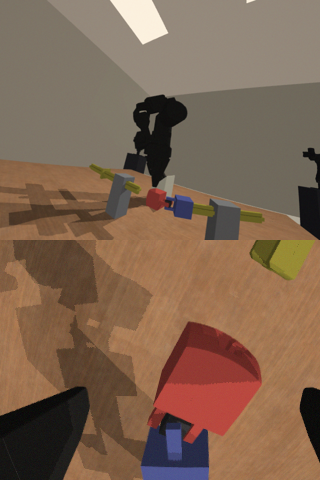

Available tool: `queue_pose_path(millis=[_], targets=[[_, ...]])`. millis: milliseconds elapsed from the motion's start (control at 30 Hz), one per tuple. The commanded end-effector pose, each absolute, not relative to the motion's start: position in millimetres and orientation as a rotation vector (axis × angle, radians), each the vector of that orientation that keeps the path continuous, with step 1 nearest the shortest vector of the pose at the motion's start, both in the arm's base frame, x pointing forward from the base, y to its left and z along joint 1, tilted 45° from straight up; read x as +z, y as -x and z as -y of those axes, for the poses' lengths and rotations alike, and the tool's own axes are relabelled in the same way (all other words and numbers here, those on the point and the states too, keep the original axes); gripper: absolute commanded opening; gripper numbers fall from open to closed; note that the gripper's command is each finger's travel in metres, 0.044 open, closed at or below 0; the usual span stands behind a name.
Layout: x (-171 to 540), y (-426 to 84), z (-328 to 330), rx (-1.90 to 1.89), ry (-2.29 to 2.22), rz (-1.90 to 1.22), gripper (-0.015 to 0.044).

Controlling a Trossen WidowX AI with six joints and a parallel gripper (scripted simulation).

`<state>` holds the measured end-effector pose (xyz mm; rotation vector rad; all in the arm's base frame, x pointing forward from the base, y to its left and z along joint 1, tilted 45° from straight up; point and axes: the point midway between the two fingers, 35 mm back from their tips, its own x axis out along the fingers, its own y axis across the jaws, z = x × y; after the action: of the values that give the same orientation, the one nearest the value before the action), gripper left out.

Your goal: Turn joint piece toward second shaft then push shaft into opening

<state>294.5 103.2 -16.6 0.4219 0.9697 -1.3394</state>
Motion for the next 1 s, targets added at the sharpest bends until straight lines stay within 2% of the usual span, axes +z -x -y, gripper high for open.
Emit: queue_pose_path(millis=[0, 633, 967], targets=[[-8.3, -296.8, -113.6, -1.273, -0.315, -1.05, 0.044], [43.2, -296.3, -159.2, -0.908, 0.208, -1.372, 0.044], [45.7, -295.9, -158.6, -0.911, 0.189, -1.363, 0.044]])
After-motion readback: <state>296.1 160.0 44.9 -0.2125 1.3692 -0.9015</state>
